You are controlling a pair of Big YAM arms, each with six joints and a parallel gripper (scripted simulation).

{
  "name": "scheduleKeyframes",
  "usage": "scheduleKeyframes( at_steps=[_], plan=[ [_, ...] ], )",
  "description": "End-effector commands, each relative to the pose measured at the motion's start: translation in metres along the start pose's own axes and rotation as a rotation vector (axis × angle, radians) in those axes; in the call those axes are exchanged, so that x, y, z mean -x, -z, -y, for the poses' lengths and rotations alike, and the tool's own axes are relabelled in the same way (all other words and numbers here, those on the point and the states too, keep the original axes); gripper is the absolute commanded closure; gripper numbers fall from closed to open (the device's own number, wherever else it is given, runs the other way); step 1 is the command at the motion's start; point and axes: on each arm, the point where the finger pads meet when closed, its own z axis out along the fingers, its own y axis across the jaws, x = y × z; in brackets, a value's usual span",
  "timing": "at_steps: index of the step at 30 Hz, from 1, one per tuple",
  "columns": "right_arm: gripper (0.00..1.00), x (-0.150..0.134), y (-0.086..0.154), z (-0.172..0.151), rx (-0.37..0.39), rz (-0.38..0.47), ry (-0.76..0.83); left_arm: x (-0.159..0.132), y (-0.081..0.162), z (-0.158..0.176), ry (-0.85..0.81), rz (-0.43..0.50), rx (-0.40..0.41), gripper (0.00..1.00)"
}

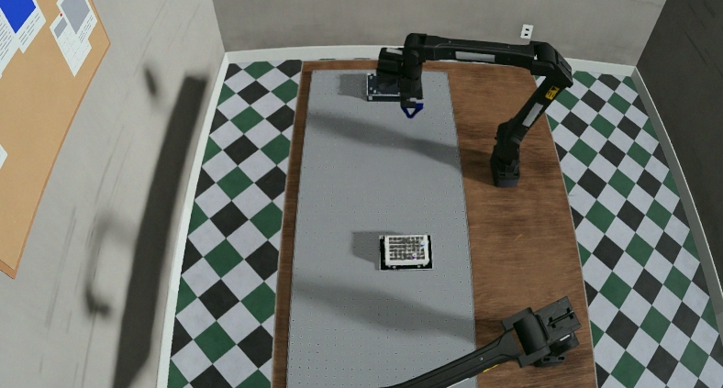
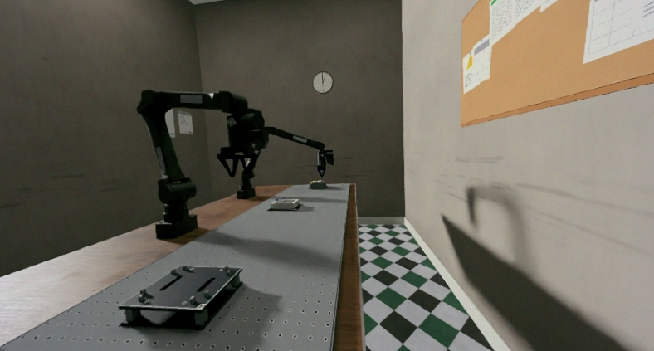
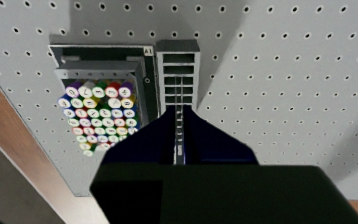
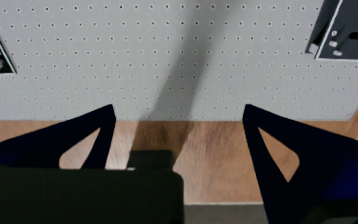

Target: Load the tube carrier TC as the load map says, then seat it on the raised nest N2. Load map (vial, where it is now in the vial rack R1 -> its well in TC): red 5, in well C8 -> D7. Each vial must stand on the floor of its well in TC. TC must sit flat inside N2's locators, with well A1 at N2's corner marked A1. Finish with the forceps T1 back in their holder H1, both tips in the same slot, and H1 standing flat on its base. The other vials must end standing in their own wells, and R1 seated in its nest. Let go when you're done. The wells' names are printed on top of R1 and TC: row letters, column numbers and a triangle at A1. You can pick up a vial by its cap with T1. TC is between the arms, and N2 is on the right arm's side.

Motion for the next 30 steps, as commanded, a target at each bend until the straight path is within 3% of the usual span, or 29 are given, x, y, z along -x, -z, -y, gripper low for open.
scheduleKeyframes(
  at_steps=[1,12,13,15,20,25,30],
  plan=[
    [0.0,0.009,0.011,0.002,-0.008,0.03,-0.002,0.016,0.028,0.001,-0.01,0.048,0.017,0.93],
    [0.0,0.009,0.011,0.002,-0.008,0.03,-0.002,0.017,0.037,0.0,-0.01,0.054,0.019,0.93],
    [0.0,0.009,0.011,0.002,-0.008,0.03,-0.002,0.015,0.019,0.001,-0.01,0.022,0.008,0.93],
    [0.0,0.009,0.011,0.002,-0.008,0.03,-0.002,0.01,0.018,0.002,-0.01,0.014,0.005,0.93],
    [0.0,0.009,0.011,0.002,-0.008,0.03,-0.002,0.018,0.043,0.0,-0.01,0.056,0.019,0.93],
    [0.0,0.009,0.011,0.002,-0.008,0.03,-0.002,0.012,0.034,0.002,-0.01,0.03,0.011,0.93],
    [0.0,0.009,0.011,0.002,-0.008,0.03,-0.002,0.018,0.047,0.0,-0.01,0.055,0.019,0.93]
  ],
)
